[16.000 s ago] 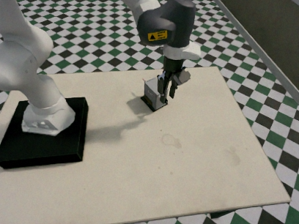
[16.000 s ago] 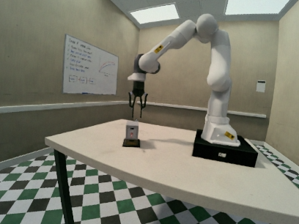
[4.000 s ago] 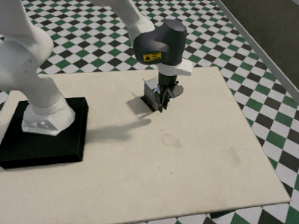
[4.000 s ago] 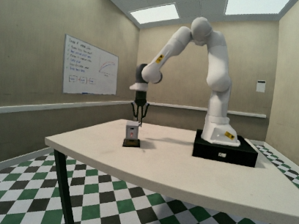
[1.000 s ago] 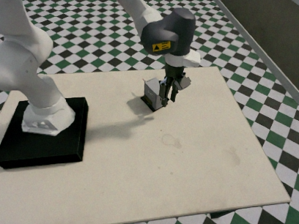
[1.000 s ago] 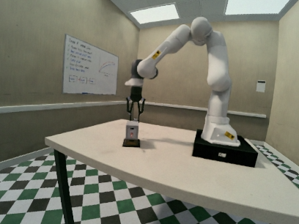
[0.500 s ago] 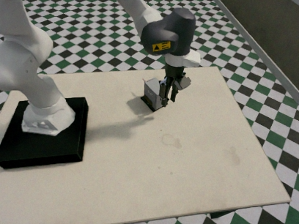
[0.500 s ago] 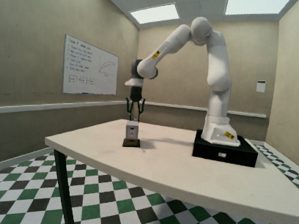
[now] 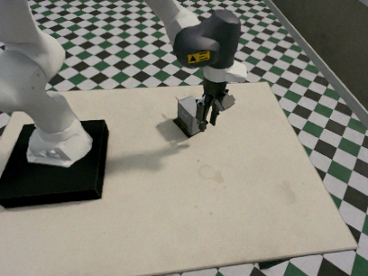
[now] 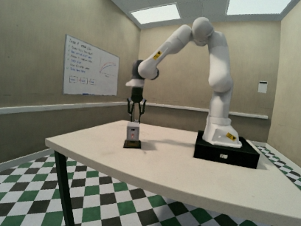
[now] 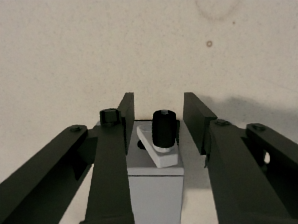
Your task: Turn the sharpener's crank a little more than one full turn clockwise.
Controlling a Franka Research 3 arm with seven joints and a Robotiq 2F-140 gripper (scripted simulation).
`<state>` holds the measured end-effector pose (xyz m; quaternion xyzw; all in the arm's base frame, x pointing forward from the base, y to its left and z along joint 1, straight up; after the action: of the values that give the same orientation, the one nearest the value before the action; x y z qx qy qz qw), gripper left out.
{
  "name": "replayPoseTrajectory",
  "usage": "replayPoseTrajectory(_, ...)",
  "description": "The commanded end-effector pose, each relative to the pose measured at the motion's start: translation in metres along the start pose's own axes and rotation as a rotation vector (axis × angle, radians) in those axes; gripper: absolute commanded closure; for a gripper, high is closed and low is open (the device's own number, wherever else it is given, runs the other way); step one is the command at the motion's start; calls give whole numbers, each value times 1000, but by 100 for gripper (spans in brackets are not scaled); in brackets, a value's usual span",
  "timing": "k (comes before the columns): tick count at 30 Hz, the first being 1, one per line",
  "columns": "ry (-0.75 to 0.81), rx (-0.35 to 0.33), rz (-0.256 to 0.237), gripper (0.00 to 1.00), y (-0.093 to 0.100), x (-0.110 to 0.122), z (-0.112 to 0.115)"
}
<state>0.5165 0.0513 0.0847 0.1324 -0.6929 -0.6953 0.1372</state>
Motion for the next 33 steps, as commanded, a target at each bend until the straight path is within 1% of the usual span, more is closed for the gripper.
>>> replayPoseTrajectory(1, -4, 0, -2, 61, 0, -1, 0)
replayPoseTrajectory(9, -4, 0, -2, 61, 11, -1, 0)
replayPoseTrajectory(11, -4, 0, -2, 61, 11, -1, 0)
replayPoseTrajectory(26, -4, 0, -2, 61, 50, -1, 0)
replayPoseTrajectory(28, -4, 0, -2, 61, 50, -1, 0)
replayPoseTrajectory(33, -4, 0, -2, 61, 61, -1, 0)
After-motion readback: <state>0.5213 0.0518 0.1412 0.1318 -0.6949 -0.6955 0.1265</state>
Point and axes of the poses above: the point where the finger pads meet when closed, its own y axis back along the fingers, its own x axis across the jaws, z = x × y, the point moved 3 cm from there along y, back along the fingers, and after that the axes turned 10 degrees about -y, right-handed, at the moved point
